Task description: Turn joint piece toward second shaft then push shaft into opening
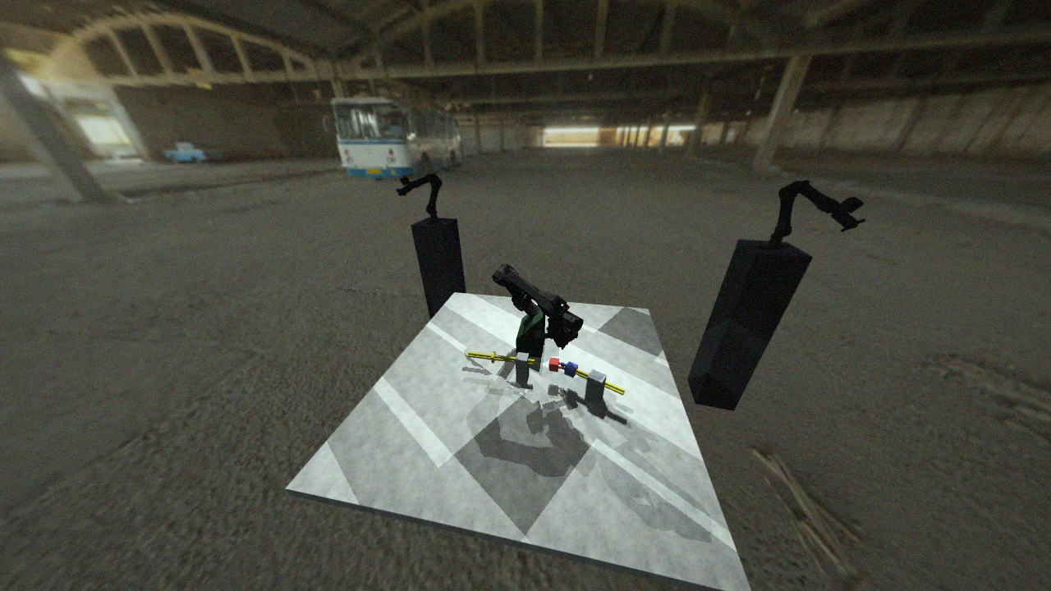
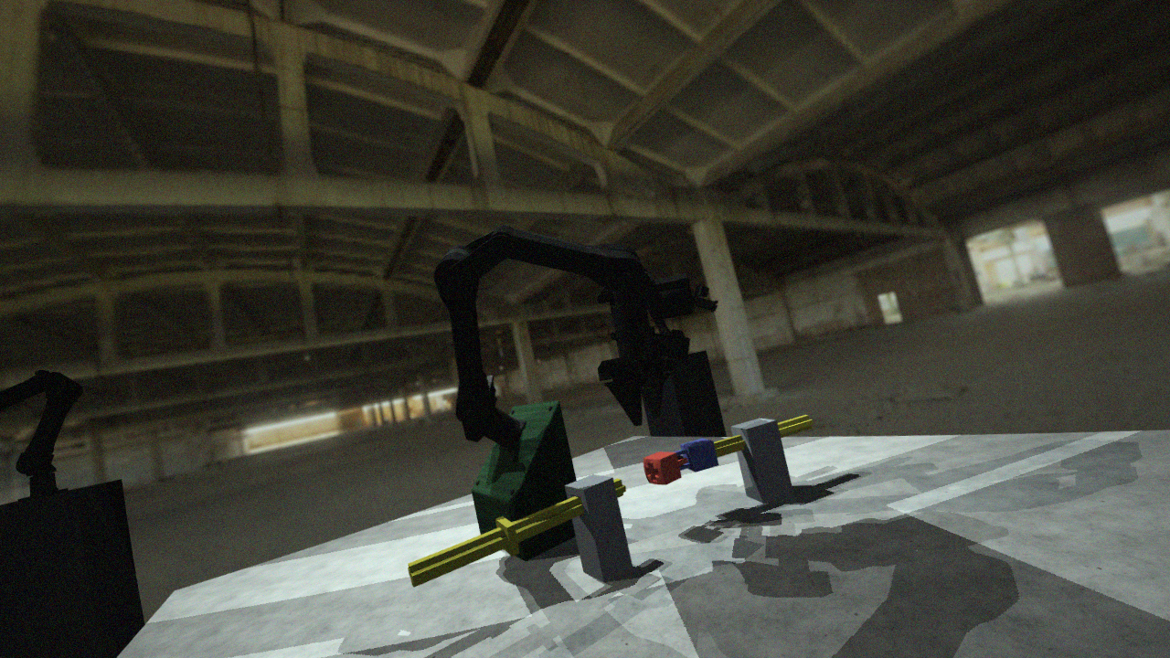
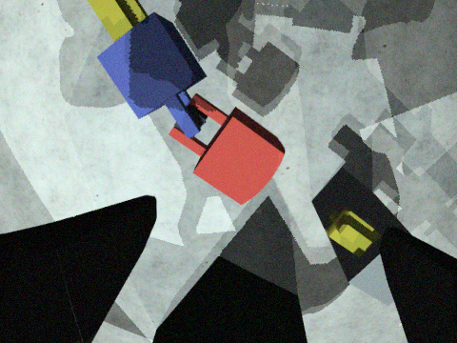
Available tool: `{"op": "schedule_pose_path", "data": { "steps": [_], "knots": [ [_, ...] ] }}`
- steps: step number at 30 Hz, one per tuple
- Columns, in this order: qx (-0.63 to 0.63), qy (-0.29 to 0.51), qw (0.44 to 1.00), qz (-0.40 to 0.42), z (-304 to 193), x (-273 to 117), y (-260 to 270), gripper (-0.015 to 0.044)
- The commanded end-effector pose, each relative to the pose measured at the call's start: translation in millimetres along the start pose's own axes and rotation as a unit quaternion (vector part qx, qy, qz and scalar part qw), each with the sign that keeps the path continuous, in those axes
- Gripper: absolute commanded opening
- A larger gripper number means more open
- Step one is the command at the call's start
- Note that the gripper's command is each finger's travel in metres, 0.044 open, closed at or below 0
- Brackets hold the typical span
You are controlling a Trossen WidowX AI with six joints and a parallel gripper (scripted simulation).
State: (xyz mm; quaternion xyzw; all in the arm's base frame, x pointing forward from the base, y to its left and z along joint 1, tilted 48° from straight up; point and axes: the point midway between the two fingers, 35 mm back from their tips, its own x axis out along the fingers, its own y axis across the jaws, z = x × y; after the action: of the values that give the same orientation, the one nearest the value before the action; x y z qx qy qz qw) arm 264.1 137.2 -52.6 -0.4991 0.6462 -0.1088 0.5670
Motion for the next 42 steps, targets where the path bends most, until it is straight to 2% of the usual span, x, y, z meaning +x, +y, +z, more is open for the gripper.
{"op": "schedule_pose_path", "data": {
  "steps": [1, 12, 25, 42],
  "knots": [
    [0.08, -0.005, 0.997, 0.013, -1.7, -16.5, -1.8, 0.044],
    [0.251, -0.006, 0.967, 0.037, -9.7, -47.8, -5.0, 0.044],
    [0.266, -0.004, 0.963, 0.043, -9.9, -43.9, -7.8, 0.044],
    [0.51, 0.043, 0.848, 0.135, -21.9, -19.3, -37.3, 0.044]
  ]
}}
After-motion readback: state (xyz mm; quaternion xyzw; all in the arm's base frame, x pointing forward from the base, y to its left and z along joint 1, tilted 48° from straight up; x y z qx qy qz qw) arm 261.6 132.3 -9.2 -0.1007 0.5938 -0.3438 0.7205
